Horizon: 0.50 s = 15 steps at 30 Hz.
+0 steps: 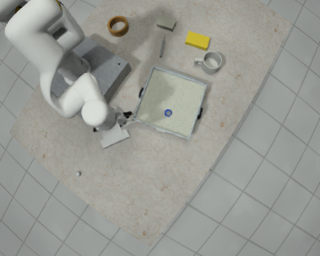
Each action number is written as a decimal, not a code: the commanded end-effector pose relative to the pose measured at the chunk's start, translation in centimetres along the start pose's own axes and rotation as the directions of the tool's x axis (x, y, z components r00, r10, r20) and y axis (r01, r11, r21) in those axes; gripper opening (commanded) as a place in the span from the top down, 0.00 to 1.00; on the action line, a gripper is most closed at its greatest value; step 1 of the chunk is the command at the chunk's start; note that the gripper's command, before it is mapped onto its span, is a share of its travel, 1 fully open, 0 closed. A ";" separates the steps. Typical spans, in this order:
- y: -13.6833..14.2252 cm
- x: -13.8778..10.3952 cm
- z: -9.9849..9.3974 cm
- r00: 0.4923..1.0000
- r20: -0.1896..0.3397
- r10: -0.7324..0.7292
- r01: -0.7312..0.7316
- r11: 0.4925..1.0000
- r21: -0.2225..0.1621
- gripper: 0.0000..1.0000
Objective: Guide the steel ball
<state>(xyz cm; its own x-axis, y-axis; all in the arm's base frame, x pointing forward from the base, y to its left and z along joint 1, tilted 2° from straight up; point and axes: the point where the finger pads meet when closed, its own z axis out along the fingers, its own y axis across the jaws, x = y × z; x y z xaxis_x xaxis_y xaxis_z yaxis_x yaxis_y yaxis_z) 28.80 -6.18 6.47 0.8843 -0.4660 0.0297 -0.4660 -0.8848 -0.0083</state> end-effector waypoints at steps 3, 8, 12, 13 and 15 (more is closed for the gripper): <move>0.0 0.1 -0.2 1.000 -0.003 0.000 0.000 1.000 0.001 0.38; 0.0 0.1 -0.6 1.000 -0.003 0.000 0.000 1.000 0.001 0.38; 0.0 0.1 -1.1 1.000 -0.003 0.000 0.000 1.000 0.001 0.38; 0.0 0.1 -1.2 1.000 -0.003 0.000 0.000 1.000 0.001 0.38; 0.0 0.1 -1.5 1.000 -0.003 0.000 0.000 1.000 0.001 0.38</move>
<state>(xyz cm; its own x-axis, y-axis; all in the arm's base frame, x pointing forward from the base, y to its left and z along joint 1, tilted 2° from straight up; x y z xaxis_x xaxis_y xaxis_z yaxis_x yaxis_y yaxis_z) 28.78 -6.19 7.41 0.8843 -0.4660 0.0299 -0.4660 -0.8848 -0.0083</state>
